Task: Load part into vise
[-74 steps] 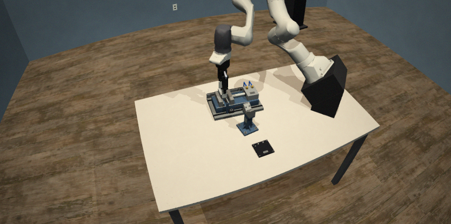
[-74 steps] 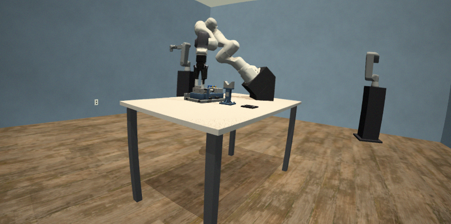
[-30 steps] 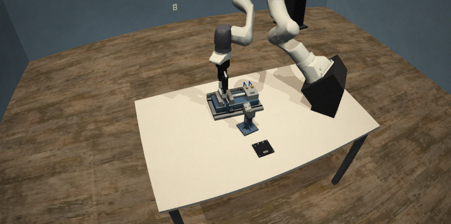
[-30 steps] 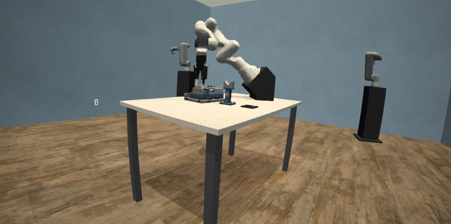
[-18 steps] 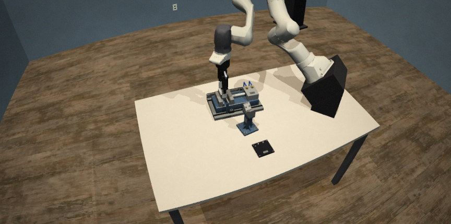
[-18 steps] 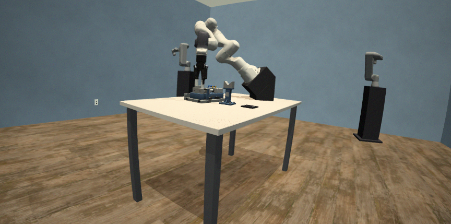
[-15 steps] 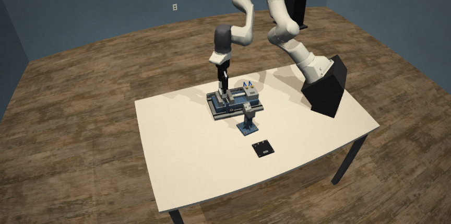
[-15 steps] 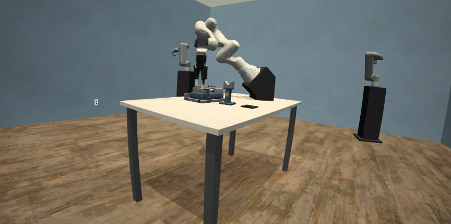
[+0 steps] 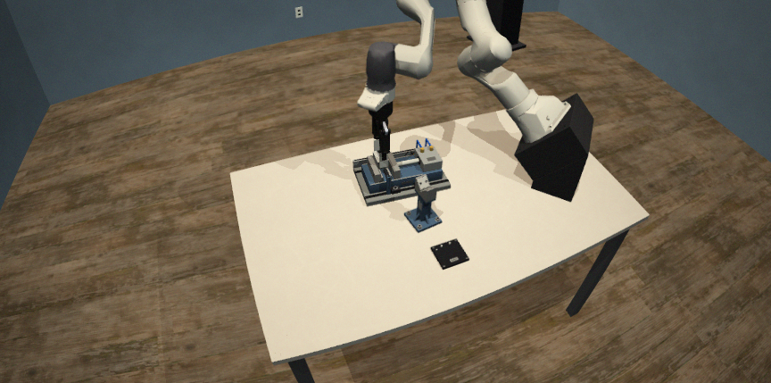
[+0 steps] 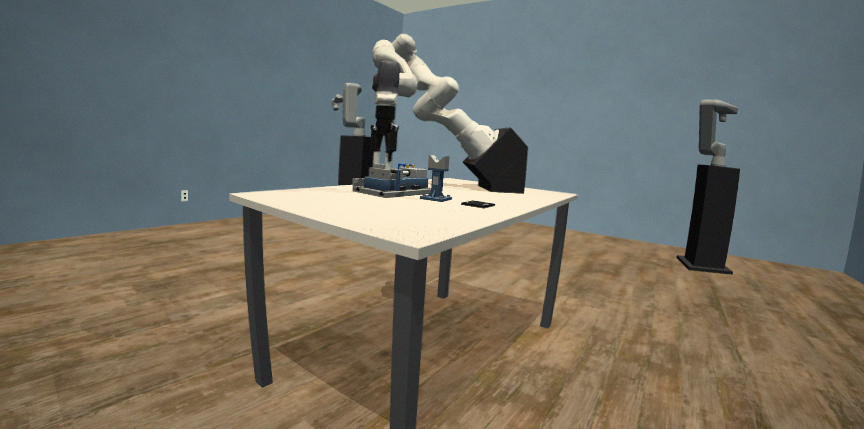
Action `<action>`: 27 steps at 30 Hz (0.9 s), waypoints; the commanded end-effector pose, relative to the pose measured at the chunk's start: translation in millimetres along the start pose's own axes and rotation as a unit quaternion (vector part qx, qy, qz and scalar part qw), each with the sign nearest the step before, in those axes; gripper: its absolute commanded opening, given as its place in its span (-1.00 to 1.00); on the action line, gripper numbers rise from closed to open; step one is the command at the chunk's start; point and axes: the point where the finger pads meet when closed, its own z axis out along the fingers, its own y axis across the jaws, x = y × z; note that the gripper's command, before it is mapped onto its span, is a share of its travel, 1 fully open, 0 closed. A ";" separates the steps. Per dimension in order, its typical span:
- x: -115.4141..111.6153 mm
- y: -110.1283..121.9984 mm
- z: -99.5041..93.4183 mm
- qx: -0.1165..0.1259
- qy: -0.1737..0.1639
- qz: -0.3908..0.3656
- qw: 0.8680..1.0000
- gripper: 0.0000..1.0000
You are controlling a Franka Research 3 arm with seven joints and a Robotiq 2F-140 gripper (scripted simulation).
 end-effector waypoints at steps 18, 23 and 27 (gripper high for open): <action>1.0 -0.3 0.1 0.001 0.001 0.001 1.000 -0.06; 1.0 -0.3 0.1 0.001 0.001 0.001 1.000 -0.06; 1.0 -0.3 0.1 0.001 0.001 0.001 1.000 -0.06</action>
